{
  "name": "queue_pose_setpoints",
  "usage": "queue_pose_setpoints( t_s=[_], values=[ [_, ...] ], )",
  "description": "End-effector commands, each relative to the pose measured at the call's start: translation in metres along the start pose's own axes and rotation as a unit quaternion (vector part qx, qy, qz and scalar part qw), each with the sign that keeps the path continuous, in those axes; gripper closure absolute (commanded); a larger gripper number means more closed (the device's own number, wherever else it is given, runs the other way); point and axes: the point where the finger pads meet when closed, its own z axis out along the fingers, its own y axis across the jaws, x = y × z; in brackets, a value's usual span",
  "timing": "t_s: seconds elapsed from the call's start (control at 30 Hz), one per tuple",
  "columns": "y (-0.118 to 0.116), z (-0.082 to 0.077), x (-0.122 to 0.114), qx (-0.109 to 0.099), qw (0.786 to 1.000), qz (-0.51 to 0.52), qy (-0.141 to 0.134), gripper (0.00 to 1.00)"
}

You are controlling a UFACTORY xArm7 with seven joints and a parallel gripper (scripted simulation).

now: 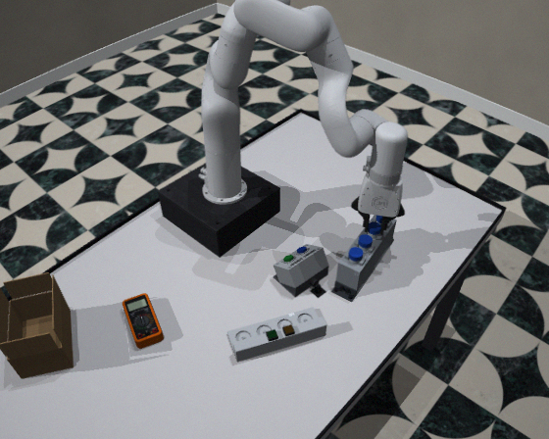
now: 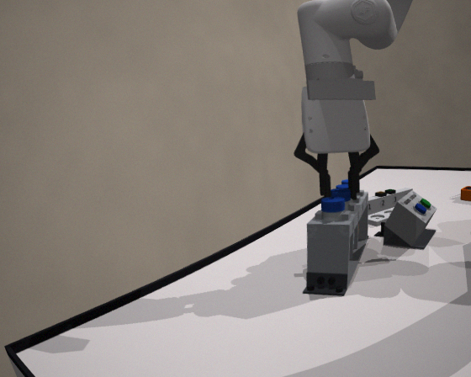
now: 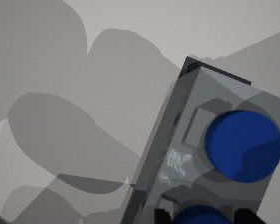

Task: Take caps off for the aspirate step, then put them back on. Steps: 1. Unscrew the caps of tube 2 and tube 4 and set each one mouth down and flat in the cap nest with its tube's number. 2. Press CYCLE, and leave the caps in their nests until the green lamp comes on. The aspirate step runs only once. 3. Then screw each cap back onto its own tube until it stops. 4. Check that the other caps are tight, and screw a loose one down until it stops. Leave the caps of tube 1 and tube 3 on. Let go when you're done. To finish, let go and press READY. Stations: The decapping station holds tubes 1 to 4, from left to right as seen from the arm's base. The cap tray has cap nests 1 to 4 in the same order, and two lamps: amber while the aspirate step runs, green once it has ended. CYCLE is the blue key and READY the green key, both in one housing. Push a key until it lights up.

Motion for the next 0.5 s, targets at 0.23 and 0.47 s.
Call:
queue_pose_setpoints(
  t_s=[0.23,0.47],
  values=[
    [0.0017,-0.0015,-0.0011,-0.008,0.979,-0.204,0.012,1.0],
    [0.0017,-0.0015,-0.0011,-0.008,0.979,-0.204,0.012,0.54]
  ],
)
